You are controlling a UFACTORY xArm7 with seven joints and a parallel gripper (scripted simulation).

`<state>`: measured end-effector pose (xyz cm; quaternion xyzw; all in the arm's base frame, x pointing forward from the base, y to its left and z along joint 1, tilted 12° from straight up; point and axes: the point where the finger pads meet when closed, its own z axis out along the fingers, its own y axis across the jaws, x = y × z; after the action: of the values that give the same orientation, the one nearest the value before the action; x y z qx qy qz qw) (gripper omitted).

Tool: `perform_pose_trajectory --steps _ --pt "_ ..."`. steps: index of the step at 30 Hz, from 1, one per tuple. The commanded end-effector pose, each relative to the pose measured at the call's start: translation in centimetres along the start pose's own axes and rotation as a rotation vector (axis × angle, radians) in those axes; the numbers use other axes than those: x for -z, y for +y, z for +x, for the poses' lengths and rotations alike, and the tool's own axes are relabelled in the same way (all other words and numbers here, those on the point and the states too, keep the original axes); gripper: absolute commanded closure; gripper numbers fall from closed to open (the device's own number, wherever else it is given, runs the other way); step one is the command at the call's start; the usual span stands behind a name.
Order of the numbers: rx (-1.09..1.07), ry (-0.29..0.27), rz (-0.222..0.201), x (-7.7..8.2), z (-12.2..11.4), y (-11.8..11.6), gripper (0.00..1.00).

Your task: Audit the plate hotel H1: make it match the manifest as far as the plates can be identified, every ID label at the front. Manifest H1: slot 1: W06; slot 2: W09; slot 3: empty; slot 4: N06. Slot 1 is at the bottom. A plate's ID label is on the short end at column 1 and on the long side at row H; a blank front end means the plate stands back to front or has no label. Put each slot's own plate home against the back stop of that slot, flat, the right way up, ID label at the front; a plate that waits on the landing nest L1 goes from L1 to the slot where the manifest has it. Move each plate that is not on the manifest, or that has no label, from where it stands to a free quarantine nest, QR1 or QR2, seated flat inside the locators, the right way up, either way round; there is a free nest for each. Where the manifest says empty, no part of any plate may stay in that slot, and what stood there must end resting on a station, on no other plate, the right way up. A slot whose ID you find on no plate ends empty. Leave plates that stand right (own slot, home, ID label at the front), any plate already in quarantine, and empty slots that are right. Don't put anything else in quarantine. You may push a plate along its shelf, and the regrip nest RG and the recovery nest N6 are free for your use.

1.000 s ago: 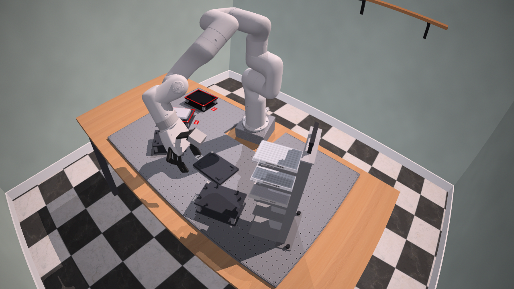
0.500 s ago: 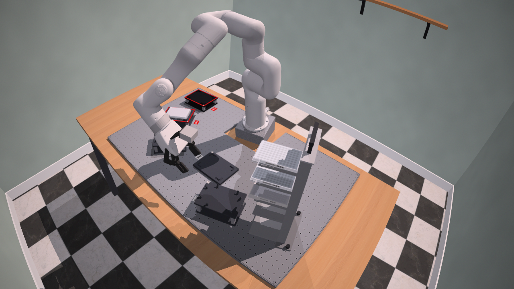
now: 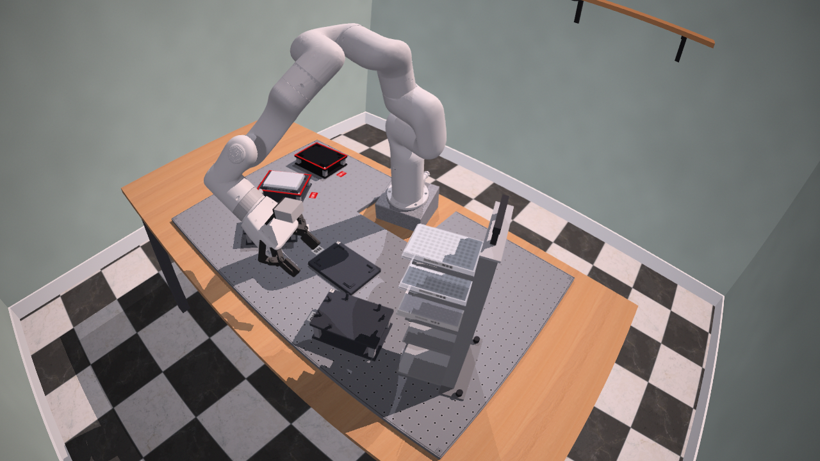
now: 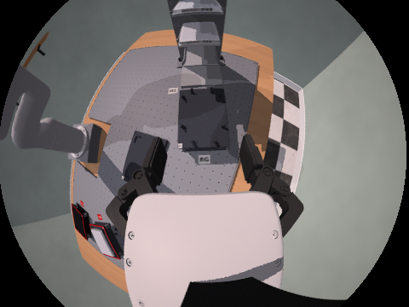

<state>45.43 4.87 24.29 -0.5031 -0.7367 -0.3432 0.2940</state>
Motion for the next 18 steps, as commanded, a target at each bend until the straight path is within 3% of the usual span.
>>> perform_pose_trajectory --steps 1,18 --pt "0.002 0.073 0.002 0.08 0.06 0.07 0.0" --pt "0.002 0.323 0.003 0.07 0.06 0.06 0.0"
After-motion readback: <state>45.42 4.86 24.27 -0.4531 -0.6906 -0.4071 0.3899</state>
